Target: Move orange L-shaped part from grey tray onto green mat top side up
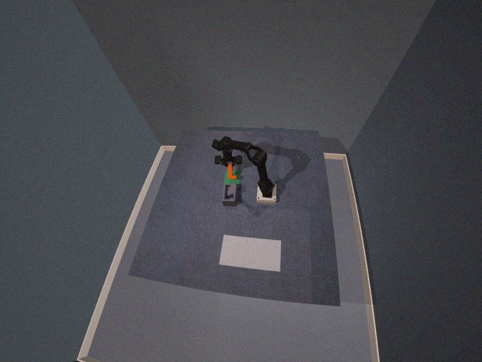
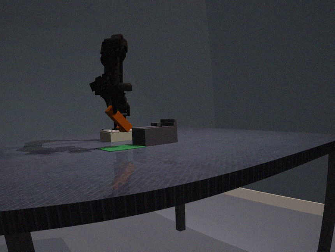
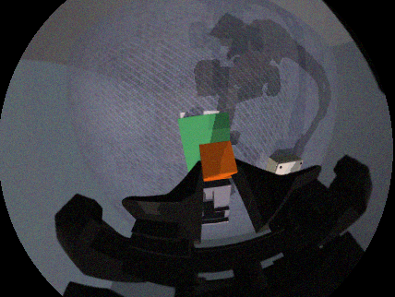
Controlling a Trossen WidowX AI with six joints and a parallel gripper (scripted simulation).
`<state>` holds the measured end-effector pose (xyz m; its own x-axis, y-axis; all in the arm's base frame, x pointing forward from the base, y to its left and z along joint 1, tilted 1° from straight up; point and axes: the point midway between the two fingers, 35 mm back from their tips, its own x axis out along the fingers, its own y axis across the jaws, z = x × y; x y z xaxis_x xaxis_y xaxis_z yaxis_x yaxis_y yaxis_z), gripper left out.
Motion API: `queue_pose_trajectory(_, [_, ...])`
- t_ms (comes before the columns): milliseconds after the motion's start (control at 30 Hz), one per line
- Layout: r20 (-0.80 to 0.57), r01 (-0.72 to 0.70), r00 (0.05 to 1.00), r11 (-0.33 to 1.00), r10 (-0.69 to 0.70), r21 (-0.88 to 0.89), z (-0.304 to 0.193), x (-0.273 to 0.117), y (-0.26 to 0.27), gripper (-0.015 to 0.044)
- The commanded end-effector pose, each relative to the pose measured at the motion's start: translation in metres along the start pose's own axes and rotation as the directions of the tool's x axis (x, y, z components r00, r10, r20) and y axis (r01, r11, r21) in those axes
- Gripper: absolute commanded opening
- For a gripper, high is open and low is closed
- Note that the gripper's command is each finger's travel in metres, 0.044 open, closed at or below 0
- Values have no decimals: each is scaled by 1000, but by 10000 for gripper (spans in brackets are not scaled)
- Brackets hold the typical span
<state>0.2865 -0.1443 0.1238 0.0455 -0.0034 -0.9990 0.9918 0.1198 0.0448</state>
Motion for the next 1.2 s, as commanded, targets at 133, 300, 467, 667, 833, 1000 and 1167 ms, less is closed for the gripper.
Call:
queue_pose_trajectory(133, [-7, 5, 1000, 1000, -5, -3, -1, 15, -1, 0])
queue_pose_trajectory(300, [-7, 5, 1000, 1000, -5, -3, -1, 22, -1, 0])
queue_pose_trajectory(467, [-7, 5, 1000, 1000, -5, -3, -1, 30, -1, 0])
queue_pose_trajectory(667, [-7, 5, 1000, 1000, -5, -3, -1, 39, -1, 0])
queue_pose_trajectory(833, [-7, 5, 1000, 1000, -5, -3, -1, 47, -1, 0])
queue_pose_trajectory(1000, [-7, 5, 1000, 1000, -5, -3, -2, 51, -1, 0])
queue_pose_trajectory(1167, [-7, 5, 1000, 1000, -5, -3, -2, 51, -1, 0])
